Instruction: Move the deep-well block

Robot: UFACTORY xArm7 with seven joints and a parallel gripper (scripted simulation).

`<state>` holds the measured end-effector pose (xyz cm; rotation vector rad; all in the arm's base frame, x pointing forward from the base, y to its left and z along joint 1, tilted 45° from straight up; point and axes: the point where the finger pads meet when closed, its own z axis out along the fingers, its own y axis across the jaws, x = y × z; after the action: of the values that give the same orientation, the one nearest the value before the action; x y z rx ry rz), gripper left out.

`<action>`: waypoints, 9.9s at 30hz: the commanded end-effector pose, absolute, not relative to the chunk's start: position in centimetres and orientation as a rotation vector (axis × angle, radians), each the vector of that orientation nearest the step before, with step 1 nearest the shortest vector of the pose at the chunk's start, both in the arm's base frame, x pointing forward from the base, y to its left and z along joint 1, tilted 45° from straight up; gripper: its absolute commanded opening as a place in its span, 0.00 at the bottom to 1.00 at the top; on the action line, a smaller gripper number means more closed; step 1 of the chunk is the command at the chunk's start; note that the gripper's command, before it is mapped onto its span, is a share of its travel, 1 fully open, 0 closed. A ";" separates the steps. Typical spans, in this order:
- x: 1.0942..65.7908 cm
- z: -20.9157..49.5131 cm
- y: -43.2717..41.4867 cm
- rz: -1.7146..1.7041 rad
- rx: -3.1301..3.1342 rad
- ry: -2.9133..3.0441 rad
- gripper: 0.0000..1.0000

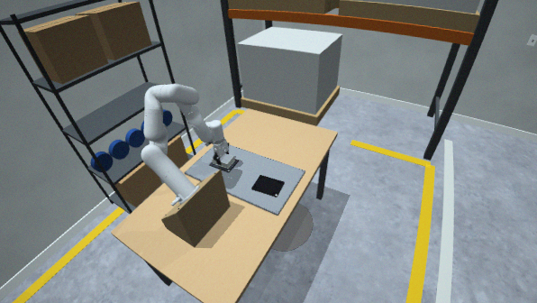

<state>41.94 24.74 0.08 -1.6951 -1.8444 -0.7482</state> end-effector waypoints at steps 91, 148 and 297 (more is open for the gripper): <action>42.1 -0.5 25.3 -0.751 -1.698 -1.844 0.00; 42.1 2.6 22.2 -0.751 -1.699 -1.844 0.00; 39.8 -16.9 -3.5 -0.769 -1.659 -1.895 0.00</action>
<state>39.64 -2.99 -16.62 -1.6558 -1.8930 -0.7679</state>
